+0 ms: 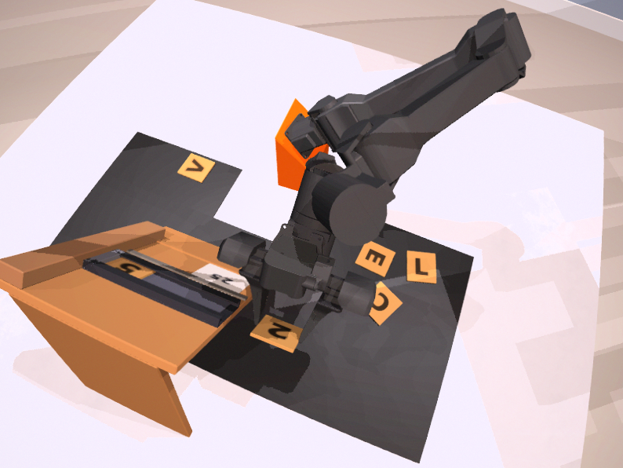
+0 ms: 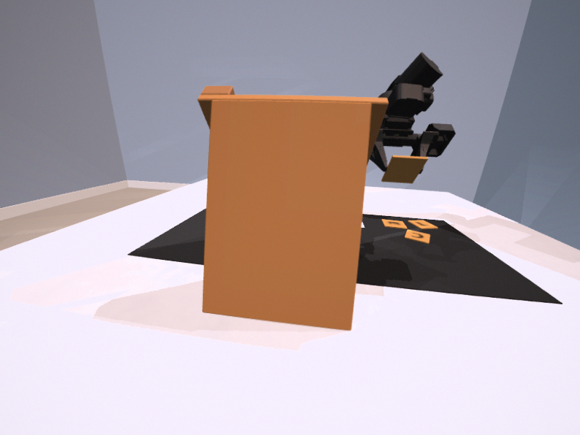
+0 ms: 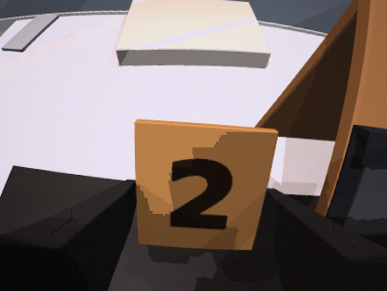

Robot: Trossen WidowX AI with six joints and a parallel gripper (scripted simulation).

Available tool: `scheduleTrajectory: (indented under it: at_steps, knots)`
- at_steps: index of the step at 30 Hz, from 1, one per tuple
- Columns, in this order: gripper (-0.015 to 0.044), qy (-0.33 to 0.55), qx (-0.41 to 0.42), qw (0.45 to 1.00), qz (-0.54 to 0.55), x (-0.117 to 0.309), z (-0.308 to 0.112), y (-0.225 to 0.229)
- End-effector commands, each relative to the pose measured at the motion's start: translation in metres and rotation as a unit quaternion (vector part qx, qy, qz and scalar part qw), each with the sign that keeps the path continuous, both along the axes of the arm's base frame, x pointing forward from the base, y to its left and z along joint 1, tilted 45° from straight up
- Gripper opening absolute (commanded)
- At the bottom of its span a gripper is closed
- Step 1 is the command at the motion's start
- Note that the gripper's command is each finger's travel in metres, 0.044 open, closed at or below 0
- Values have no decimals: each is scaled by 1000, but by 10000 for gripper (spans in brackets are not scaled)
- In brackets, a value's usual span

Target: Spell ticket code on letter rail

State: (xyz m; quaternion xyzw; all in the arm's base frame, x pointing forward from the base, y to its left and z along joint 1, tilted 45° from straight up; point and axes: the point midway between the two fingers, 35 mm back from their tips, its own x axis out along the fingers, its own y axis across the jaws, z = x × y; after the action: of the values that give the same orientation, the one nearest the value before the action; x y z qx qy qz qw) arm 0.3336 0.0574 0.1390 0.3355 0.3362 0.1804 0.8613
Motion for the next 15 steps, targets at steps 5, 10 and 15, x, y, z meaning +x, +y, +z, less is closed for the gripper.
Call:
scheduleTrajectory:
  at_steps: [5,10,15]
  knots:
    - [0,0,-1,1000,2,0,-4,-3]
    - [0,0,-1,1000,2,0,-6,-5]
    - [0,0,-1,1000,2,0,-8,-7]
